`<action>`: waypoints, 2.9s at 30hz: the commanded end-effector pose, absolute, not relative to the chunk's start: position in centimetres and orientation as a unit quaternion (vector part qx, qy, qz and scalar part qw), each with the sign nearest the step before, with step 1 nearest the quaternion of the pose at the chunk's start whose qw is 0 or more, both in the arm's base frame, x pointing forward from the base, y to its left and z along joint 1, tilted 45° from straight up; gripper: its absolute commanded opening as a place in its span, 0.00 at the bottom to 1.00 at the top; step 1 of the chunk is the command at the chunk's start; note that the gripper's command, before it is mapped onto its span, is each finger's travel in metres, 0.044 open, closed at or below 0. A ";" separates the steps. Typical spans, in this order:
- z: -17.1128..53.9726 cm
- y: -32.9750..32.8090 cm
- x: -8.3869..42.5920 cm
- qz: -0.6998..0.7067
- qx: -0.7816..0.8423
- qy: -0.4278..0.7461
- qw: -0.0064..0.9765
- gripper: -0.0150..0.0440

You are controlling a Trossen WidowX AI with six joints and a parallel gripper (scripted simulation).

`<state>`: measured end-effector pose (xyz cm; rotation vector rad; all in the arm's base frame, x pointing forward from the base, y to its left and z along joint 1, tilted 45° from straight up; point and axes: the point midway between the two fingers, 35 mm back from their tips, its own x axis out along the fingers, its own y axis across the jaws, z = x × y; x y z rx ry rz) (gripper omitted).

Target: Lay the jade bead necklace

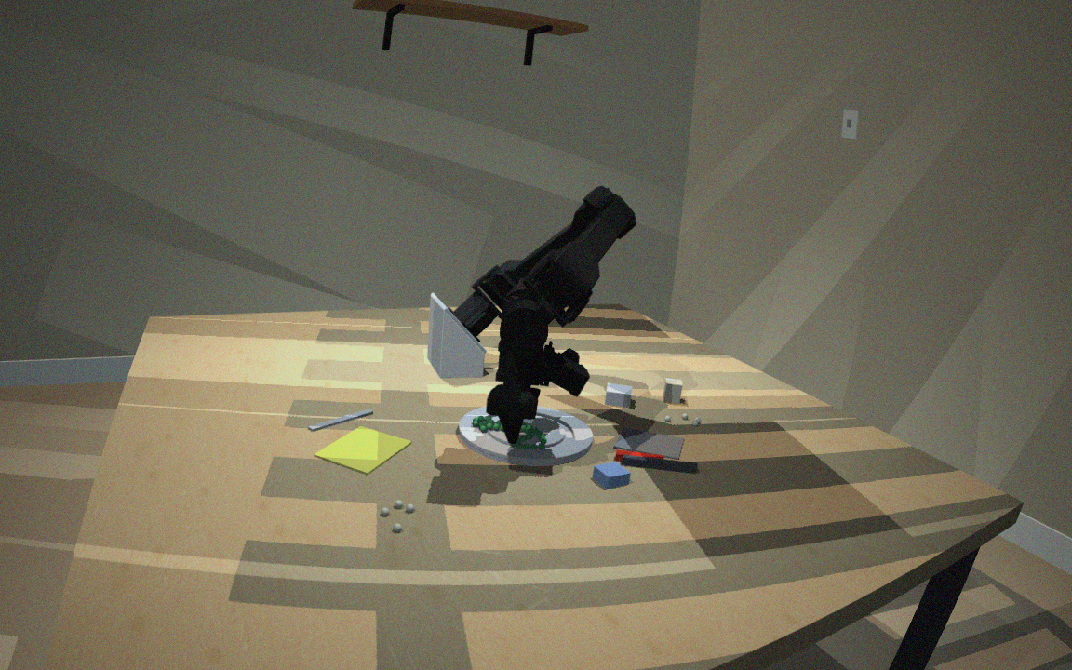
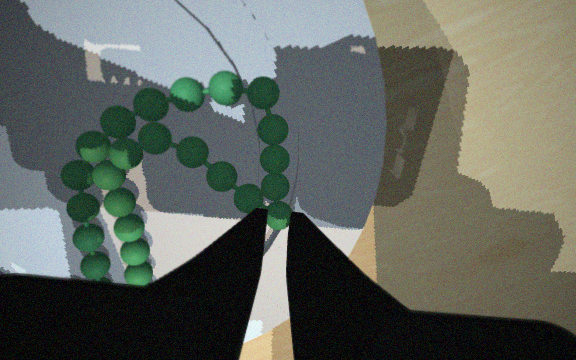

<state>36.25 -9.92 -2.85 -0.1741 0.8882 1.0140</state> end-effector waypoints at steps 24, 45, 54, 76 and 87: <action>-2.9 -9.9 36.2 0.469 -0.080 0.411 0.778 0.61; -2.4 -10.2 35.9 0.473 -0.075 0.413 0.774 1.00; -2.4 -10.2 35.9 0.473 -0.075 0.413 0.774 1.00; 2.9 -9.1 36.4 0.076 0.462 0.624 0.626 0.46; 2.4 -8.6 36.6 0.076 0.462 0.624 0.626 0.46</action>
